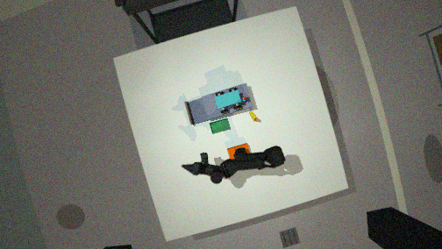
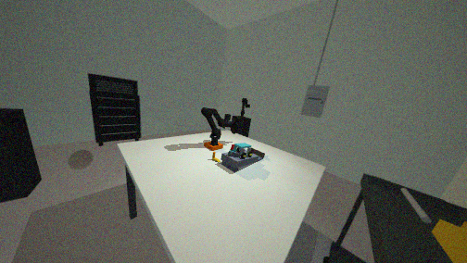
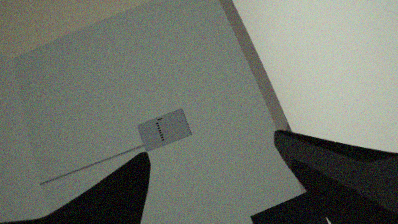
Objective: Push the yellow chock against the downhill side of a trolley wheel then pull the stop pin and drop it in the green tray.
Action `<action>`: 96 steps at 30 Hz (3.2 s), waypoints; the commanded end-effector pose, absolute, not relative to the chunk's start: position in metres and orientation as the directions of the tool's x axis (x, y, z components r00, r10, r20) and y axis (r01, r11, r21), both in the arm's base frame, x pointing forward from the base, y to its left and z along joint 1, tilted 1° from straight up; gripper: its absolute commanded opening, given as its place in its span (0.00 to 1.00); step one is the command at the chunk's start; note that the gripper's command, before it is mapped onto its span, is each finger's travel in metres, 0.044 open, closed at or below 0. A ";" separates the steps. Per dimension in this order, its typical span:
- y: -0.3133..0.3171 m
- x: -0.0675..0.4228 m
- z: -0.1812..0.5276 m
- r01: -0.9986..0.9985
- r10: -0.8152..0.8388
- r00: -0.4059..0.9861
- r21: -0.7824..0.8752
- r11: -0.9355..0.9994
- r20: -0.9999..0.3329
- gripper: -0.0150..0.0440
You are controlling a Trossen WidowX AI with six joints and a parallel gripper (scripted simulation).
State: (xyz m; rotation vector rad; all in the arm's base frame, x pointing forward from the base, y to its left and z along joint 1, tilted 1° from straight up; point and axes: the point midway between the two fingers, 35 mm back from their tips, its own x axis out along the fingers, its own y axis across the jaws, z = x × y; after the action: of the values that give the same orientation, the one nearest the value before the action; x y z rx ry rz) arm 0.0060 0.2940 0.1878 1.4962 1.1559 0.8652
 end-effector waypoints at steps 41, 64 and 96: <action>0.220 0.258 0.186 0.176 0.405 0.820 0.851 0.495 -0.406 0.58; 0.065 0.342 0.185 0.499 -0.030 0.801 0.639 0.586 -0.598 0.58; -0.123 0.232 0.128 0.909 -0.098 0.109 0.059 0.413 -0.989 0.58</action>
State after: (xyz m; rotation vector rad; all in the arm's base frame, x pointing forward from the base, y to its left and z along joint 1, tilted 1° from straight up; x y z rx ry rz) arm 0.2584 -0.1139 0.1332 0.8252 1.0978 -0.8594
